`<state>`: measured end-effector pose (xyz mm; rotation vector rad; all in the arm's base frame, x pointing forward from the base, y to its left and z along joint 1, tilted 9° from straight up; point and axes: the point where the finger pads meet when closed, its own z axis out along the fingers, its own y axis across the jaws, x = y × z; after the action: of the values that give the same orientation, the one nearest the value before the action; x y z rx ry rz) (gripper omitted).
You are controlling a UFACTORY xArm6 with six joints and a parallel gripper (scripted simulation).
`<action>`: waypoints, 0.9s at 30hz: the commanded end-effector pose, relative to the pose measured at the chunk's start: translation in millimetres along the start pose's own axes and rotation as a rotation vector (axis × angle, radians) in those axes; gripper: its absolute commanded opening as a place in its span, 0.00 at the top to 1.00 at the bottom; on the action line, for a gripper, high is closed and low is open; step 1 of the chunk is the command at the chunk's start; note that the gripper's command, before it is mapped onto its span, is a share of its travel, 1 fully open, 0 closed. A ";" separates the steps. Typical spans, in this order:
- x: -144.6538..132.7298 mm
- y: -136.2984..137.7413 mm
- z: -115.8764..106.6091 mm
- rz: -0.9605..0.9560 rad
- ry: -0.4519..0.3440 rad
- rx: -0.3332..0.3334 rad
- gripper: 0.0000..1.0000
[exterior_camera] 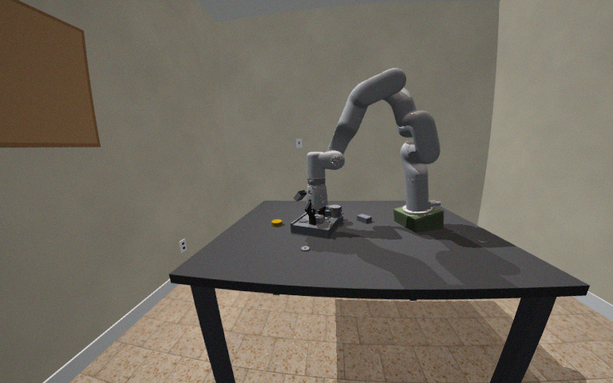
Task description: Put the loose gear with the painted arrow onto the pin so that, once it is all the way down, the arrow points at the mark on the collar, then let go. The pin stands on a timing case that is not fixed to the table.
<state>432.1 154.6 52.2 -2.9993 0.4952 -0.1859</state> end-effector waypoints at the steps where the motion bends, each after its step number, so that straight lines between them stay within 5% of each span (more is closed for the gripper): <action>1: 0.8 -0.6 -1.4 0.000 0.002 0.001 1.00; 27: 0.7 -0.6 -33.9 0.000 0.002 0.001 1.00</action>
<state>427.7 152.4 76.0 -3.0010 0.4955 -0.1818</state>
